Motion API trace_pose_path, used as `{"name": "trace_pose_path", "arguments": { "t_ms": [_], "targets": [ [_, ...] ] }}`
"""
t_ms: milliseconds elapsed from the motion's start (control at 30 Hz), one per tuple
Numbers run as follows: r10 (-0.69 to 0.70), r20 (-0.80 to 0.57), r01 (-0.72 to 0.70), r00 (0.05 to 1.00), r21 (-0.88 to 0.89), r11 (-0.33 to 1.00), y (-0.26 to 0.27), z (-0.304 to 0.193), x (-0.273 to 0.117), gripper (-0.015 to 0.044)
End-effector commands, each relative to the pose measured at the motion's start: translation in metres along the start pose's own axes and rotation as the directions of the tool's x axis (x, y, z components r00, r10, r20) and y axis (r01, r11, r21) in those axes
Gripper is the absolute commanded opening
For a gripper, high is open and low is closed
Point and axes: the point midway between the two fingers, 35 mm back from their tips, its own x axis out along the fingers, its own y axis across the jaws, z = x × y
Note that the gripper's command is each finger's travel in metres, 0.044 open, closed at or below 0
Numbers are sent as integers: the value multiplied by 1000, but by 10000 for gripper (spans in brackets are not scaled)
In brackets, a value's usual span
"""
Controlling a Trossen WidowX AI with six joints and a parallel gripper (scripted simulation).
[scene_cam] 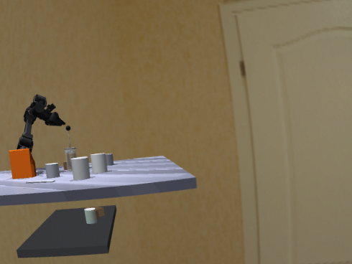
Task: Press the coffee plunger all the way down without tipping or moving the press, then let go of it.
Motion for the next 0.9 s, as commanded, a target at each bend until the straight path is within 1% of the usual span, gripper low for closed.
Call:
{"name": "trace_pose_path", "arguments": {
  "t_ms": [0, 400, 867],
  "targets": [
    [5, -16, -4, 1000, 4, 1000, 0, -3, 2, 440],
    [10, -61, -11, 998, -8, 1000, -5, -15, 13, 440],
    [6, -89, -10, 996, -42, 999, -9, -18, 28, 440]
  ]
}}
